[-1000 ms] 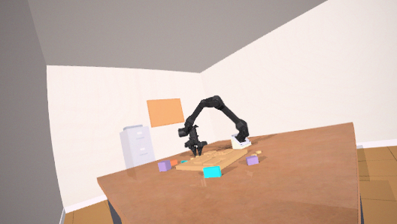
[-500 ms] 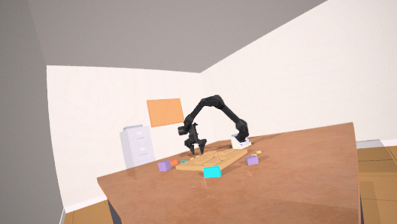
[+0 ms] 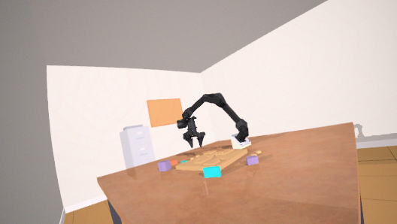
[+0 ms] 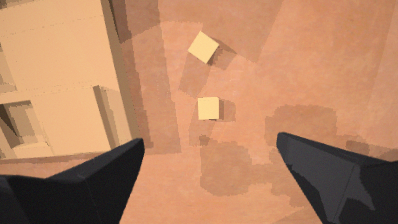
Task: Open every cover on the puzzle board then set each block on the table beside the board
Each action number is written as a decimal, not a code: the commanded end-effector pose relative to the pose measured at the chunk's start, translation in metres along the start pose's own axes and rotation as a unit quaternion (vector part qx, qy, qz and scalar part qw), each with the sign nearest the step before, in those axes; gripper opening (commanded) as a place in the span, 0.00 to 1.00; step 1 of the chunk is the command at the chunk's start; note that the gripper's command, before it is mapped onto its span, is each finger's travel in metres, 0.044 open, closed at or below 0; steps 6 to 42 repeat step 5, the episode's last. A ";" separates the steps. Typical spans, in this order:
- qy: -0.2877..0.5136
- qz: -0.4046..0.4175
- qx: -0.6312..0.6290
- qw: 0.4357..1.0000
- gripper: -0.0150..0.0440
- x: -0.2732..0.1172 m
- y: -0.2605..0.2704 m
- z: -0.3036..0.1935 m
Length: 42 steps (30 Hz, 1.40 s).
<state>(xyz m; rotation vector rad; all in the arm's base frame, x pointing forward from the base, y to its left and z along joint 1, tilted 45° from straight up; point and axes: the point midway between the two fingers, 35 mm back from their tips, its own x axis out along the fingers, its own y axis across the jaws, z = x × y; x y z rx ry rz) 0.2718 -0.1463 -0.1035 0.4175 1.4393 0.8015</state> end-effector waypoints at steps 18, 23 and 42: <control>-0.014 -0.018 0.007 1.000 1.00 -0.019 -0.007 0.000; -0.014 -0.018 0.007 1.000 1.00 -0.019 -0.007 0.000; -0.014 -0.018 0.007 1.000 1.00 -0.019 -0.007 0.000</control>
